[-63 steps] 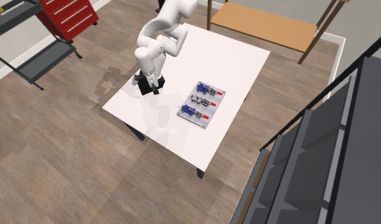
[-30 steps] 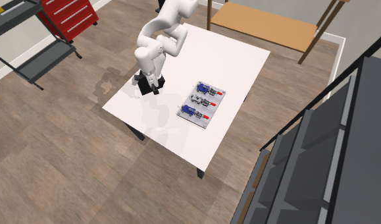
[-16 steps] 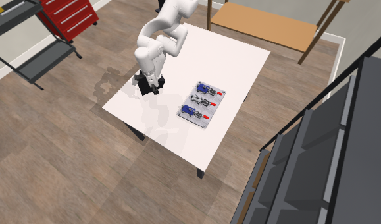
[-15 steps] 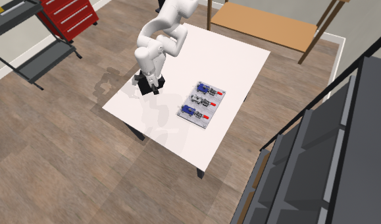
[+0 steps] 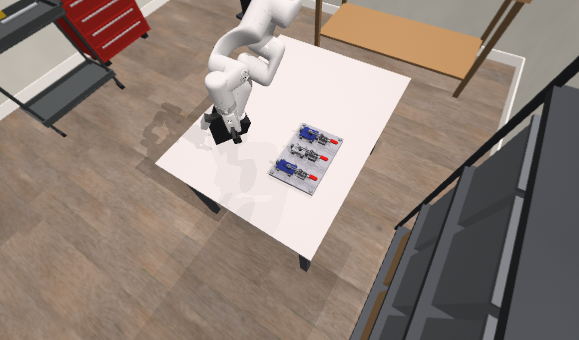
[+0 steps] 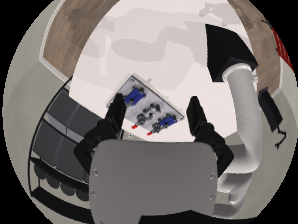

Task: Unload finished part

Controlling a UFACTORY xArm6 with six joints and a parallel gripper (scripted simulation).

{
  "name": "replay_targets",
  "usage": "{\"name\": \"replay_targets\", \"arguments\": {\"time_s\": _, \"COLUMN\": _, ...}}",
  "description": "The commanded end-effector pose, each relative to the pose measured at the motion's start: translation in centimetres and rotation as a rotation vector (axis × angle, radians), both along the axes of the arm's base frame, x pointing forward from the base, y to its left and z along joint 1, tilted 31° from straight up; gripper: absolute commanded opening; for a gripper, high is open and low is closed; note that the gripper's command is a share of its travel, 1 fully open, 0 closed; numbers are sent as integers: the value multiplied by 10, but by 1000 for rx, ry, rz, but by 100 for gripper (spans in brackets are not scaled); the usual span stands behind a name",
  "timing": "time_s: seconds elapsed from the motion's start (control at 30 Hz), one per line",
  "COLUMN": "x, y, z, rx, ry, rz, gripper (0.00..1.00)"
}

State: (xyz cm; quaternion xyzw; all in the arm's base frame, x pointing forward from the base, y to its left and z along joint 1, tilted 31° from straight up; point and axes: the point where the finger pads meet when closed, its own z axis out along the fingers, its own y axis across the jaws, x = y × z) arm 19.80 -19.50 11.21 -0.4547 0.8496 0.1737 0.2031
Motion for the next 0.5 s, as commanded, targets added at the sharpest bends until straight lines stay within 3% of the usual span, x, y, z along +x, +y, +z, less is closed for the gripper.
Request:
{"name": "replay_targets", "arguments": {"time_s": 0.0, "x": 10, "y": 3, "z": 5, "rx": -29, "ry": -50, "rz": 94, "gripper": 100}}
{"name": "replay_targets", "arguments": {"time_s": 0.47, "x": 40, "y": 21, "z": 17, "rx": -106, "ry": -202, "rz": 389, "gripper": 100}}
